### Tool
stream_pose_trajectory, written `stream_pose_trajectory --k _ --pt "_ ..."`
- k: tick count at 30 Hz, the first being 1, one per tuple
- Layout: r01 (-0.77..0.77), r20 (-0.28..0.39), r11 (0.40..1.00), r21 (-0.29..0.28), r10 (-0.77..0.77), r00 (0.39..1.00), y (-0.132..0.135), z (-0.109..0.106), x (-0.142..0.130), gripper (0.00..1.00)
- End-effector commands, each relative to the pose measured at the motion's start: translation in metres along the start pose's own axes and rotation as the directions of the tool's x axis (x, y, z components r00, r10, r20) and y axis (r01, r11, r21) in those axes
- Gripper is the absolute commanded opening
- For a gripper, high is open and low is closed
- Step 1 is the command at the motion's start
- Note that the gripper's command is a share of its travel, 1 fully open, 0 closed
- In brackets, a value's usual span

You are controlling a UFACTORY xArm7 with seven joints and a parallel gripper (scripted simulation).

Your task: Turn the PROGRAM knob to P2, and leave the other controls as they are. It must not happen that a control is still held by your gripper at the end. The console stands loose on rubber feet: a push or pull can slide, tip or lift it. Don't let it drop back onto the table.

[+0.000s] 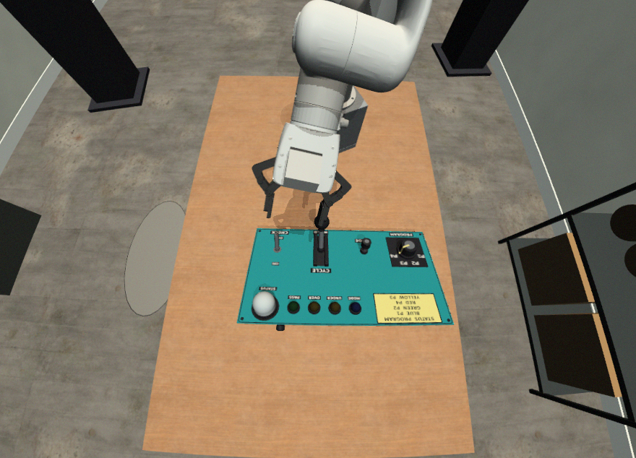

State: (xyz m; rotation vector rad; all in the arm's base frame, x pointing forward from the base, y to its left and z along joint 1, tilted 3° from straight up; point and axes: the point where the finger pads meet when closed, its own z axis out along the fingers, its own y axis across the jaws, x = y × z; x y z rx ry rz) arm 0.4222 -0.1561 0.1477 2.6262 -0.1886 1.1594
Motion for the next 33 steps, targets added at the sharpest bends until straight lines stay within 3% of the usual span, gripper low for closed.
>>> stream_pose_trajectory --k 1,10,12,33 --pt "0.001 -0.002 1.0 -0.008 -0.001 1.0 0.0 0.0 0.002 1.0" --pt "0.001 -0.002 1.0 -0.008 -0.001 1.0 0.0 0.0 0.002 1.0" --pt "0.004 0.033 1.0 -0.01 -0.004 0.999 -0.031 0.007 0.003 1.0" --pt "0.004 0.033 1.0 -0.01 -0.004 0.999 -0.031 0.007 0.003 1.0"
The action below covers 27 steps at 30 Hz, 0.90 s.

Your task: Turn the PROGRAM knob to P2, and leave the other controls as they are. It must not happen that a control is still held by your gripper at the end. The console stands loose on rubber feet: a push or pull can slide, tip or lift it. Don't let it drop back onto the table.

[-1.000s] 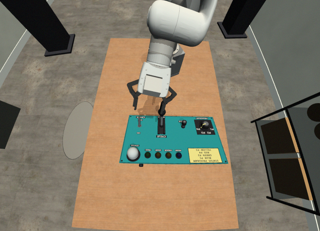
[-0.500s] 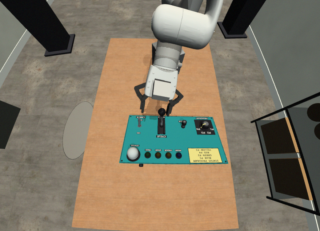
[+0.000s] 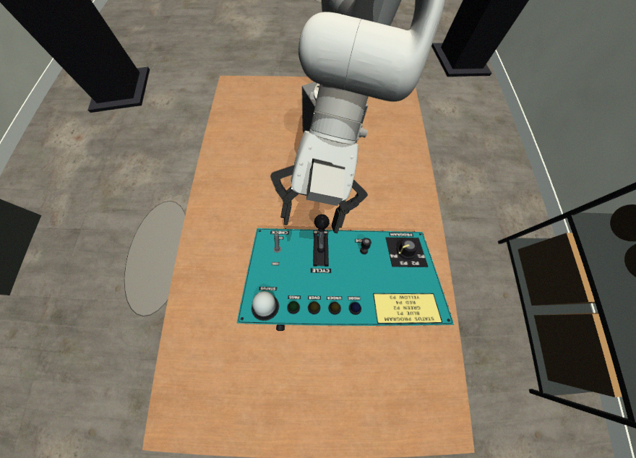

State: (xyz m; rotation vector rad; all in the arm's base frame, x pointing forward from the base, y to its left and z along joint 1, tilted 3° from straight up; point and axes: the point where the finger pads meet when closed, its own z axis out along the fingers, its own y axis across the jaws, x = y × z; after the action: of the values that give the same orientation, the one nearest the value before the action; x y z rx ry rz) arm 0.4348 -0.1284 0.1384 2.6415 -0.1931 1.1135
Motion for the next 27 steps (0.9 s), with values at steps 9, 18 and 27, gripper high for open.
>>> stream_pose_trajectory --k 9,18,27 --pt "0.0 0.02 1.0 -0.002 0.0 1.0 -0.017 0.003 0.0 1.0" --pt "-0.002 0.042 1.0 0.004 0.002 0.999 -0.035 0.005 -0.002 1.0" --pt "-0.002 0.042 1.0 0.004 0.002 0.999 -0.035 0.005 -0.002 1.0"
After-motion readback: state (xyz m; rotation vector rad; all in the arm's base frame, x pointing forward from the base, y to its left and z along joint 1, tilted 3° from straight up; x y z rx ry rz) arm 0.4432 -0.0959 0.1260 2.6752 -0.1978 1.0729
